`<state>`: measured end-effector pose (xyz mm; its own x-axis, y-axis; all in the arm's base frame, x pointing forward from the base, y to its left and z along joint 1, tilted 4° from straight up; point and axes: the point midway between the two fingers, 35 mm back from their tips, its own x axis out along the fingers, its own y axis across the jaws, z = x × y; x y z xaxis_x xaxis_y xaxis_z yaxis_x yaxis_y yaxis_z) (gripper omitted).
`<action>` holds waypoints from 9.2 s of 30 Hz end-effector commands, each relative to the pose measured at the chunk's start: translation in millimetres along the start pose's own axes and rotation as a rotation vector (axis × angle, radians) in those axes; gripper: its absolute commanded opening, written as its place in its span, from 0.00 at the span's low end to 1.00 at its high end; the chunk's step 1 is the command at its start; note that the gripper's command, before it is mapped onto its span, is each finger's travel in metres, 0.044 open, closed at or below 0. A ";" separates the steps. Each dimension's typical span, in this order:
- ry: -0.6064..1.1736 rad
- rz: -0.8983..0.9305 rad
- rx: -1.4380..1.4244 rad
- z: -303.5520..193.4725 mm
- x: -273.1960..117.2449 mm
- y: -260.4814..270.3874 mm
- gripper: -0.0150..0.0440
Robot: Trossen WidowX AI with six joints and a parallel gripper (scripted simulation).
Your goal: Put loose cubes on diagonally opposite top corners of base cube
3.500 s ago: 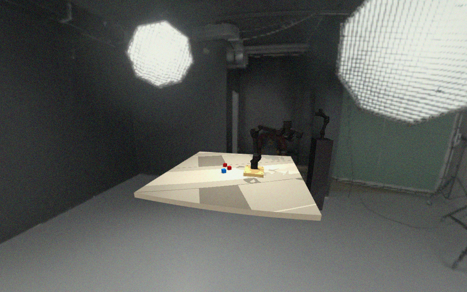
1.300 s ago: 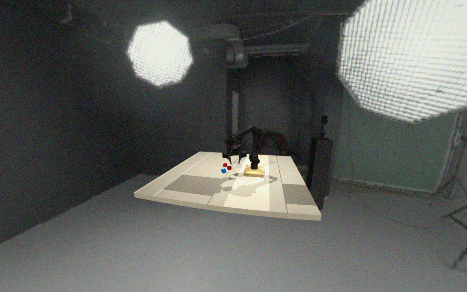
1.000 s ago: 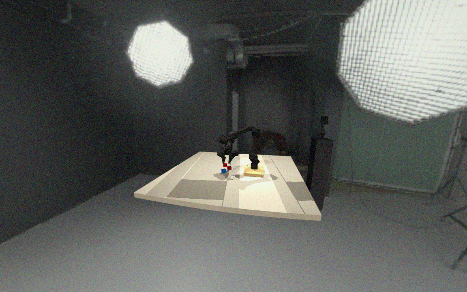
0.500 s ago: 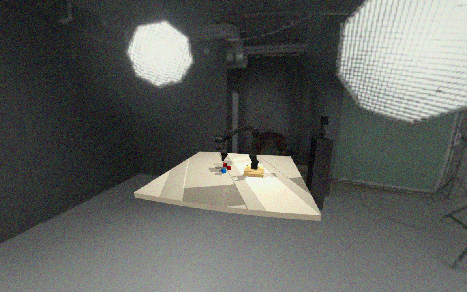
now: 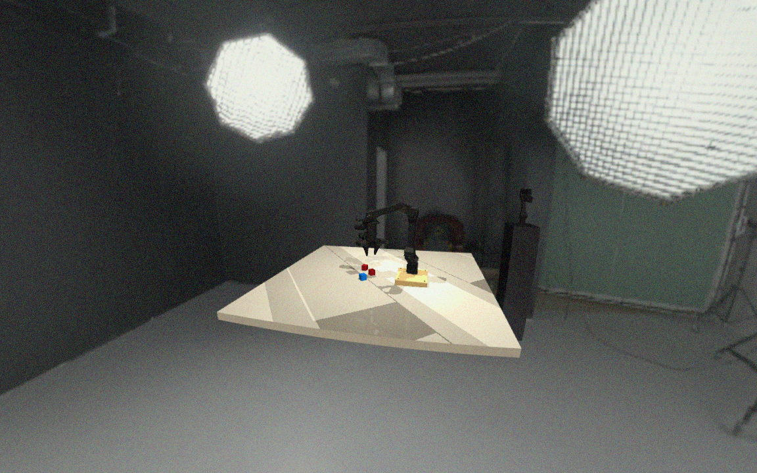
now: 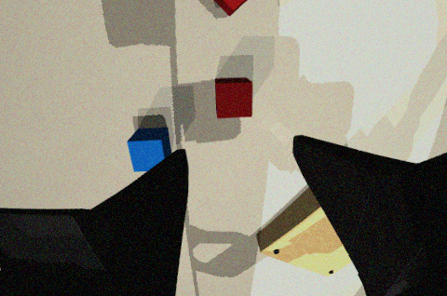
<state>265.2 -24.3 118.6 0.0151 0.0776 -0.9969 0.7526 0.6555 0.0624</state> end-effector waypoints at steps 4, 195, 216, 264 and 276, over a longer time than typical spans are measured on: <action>0.006 -0.025 0.056 2.3 3.1 -7.1 0.70; 0.016 -0.016 -0.785 -59.6 61.1 69.9 0.60; 0.016 -0.016 -0.785 -59.3 43.4 70.3 0.60; 0.008 -0.025 -0.686 103.3 83.9 -16.3 0.70; 0.008 -0.025 -0.686 103.3 103.6 -16.9 0.70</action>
<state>322.9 -105.1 15.6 0.0033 0.0597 -0.9982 0.1608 0.9852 0.0594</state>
